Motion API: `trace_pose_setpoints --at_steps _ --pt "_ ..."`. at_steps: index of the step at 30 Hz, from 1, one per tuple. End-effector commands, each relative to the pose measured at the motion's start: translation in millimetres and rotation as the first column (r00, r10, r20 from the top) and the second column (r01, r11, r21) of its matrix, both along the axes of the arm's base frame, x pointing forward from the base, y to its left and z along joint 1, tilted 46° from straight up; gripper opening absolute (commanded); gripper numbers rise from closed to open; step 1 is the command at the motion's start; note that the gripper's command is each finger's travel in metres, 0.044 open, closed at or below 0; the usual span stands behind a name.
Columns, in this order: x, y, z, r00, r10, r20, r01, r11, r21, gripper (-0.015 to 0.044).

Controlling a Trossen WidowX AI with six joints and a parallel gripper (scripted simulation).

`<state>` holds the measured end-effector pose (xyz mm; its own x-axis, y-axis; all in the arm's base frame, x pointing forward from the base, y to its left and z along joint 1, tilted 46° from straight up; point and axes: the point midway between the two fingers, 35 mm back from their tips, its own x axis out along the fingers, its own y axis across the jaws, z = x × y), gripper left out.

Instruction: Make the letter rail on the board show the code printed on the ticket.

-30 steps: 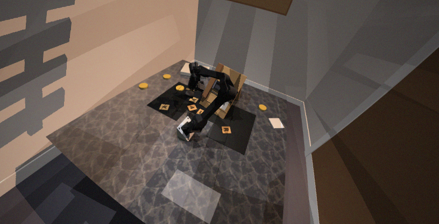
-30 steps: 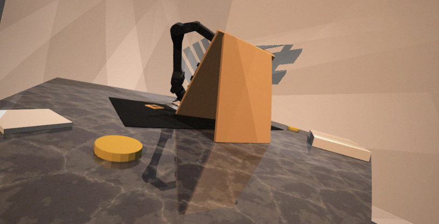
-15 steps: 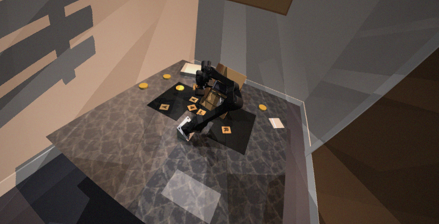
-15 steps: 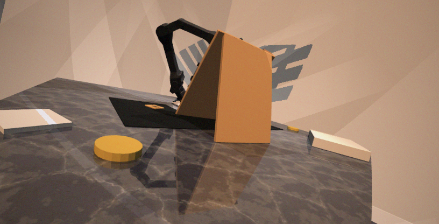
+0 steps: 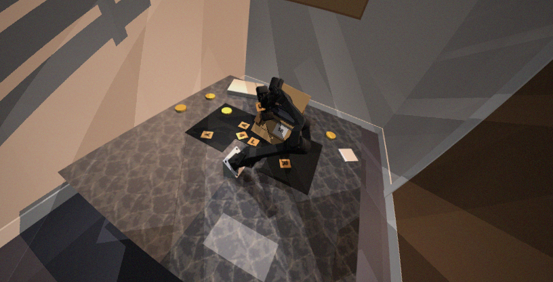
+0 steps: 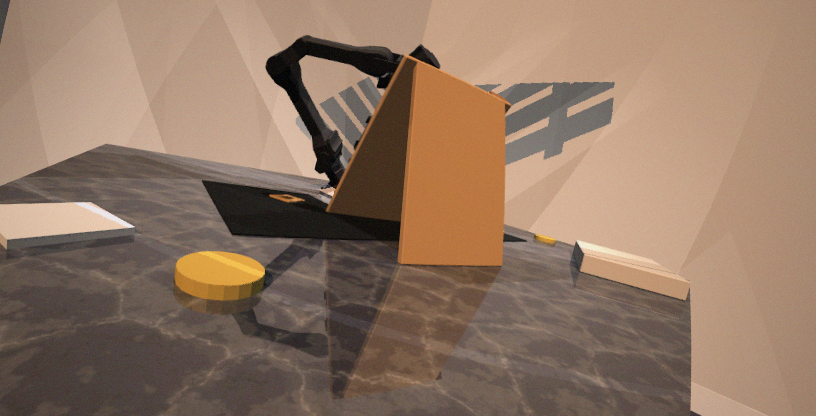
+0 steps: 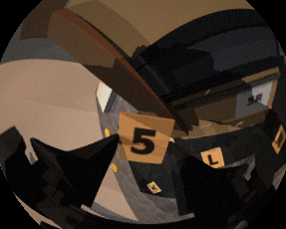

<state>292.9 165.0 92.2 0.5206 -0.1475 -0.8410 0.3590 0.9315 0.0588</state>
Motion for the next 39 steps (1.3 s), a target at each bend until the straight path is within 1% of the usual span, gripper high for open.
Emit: trace_pose_setpoints --at_steps 1,11,19,27,39 --pt "7 -10 22 0.994 0.095 0.052 -0.093 0.995 -0.047 0.0" --pt "18 -32 76 0.943 0.288 0.167 -0.257 0.949 -0.182 0.0" --pt "21 -56 107 0.905 0.37 0.208 -0.301 0.905 -0.301 0.0" --pt "18 -95 142 0.869 0.446 0.216 -0.305 0.825 -0.475 0.0" --pt "-5 -160 189 0.863 0.478 0.165 -0.227 0.657 -0.719 0.0"
